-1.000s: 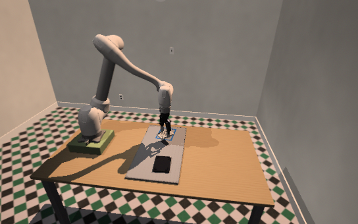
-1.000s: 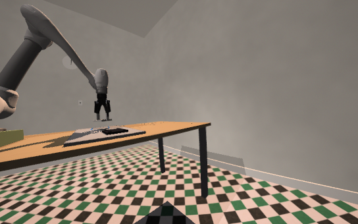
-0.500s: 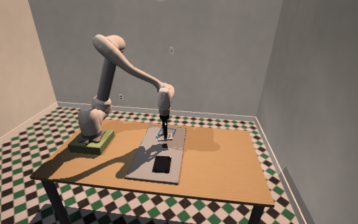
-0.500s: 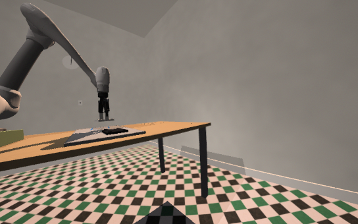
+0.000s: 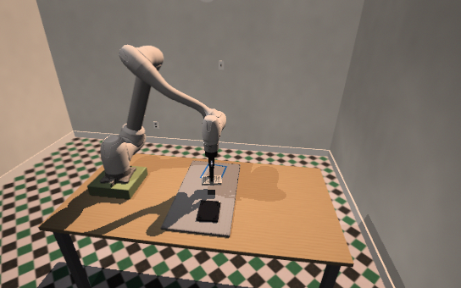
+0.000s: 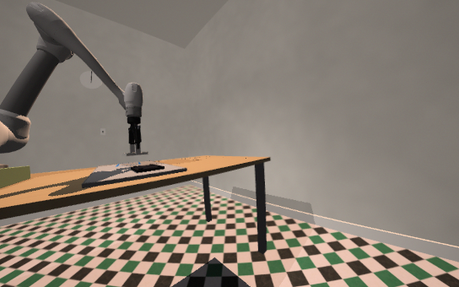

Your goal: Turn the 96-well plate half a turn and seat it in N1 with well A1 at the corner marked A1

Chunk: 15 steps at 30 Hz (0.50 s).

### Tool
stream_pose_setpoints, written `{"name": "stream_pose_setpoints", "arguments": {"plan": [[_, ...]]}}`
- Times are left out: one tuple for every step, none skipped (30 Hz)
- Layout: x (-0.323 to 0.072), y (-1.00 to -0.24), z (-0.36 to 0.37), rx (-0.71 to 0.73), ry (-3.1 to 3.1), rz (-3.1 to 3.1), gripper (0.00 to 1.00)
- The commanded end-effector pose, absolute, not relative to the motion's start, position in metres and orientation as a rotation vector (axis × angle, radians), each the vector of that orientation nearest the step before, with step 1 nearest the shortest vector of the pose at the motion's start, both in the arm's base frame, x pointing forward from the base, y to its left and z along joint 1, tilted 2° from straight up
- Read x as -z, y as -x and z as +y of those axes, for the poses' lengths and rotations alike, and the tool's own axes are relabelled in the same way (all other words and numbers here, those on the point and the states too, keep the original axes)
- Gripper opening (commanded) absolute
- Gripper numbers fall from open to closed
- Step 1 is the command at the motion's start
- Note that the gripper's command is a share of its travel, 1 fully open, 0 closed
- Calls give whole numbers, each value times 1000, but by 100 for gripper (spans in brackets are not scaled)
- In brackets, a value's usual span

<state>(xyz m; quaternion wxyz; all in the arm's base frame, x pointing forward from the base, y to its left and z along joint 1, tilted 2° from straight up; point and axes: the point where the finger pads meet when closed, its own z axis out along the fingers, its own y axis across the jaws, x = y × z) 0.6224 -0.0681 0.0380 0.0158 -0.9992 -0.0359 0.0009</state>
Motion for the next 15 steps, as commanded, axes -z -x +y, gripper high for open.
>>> {"name": "stream_pose_setpoints", "arguments": {"plan": [[-38, -622, -79, -3, 3108, -112, 0], [-38, -622, -82, -3, 3108, -112, 0], [-38, -622, -85, -3, 3108, -112, 0], [-38, -622, -89, -3, 3108, -112, 0], [-38, -622, -92, -3, 3108, -112, 0], [-38, -622, -95, -3, 3108, -112, 0], [-38, -622, -99, -3, 3108, -112, 0], [-38, -622, -102, -3, 3108, -112, 0], [-38, -621, -105, -3, 3108, -112, 0], [-38, -621, -109, -3, 3108, -112, 0], [-38, -621, -112, -3, 3108, -112, 0], [-38, -621, -112, -3, 3108, -112, 0], [-38, -621, -112, -3, 3108, -112, 0], [-38, -621, -115, -3, 3108, -112, 0], [-38, -621, -119, -3, 3108, -112, 0]]}}
